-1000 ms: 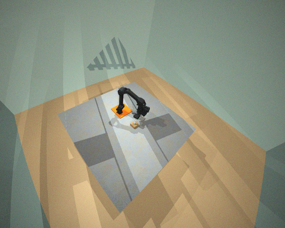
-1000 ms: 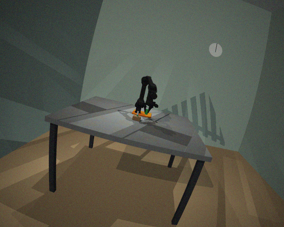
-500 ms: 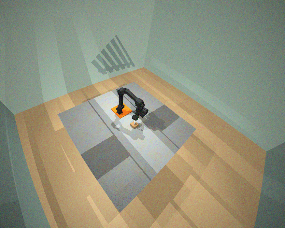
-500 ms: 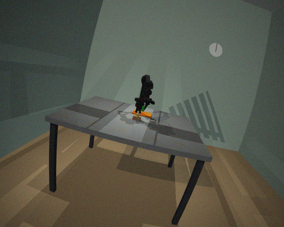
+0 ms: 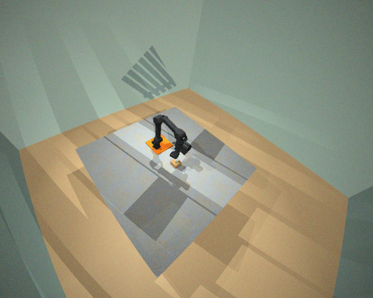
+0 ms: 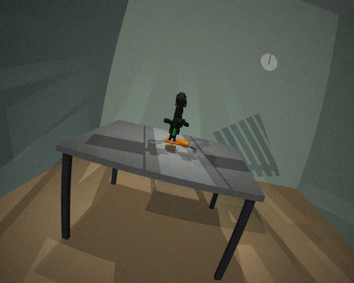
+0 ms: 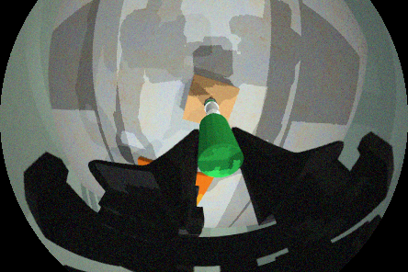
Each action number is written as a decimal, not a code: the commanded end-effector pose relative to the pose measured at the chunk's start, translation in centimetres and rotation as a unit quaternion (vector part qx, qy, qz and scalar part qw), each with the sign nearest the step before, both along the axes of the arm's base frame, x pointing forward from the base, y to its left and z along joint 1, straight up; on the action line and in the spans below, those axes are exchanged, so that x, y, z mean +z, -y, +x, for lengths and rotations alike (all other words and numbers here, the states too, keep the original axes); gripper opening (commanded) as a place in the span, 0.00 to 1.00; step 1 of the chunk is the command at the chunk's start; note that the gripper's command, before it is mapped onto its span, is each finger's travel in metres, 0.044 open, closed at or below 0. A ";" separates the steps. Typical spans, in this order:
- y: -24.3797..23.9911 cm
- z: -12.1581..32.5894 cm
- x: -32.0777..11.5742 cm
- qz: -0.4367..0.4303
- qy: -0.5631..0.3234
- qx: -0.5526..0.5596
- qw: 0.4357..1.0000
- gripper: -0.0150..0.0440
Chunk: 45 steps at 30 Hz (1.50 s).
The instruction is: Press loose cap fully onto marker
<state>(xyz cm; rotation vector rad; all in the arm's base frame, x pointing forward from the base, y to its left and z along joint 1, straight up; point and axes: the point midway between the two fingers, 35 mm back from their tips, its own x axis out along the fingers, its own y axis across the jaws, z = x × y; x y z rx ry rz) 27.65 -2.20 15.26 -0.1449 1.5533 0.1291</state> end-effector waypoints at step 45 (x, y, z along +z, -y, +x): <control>0.2 0.2 -5.5 0.000 0.003 0.003 1.000 0.25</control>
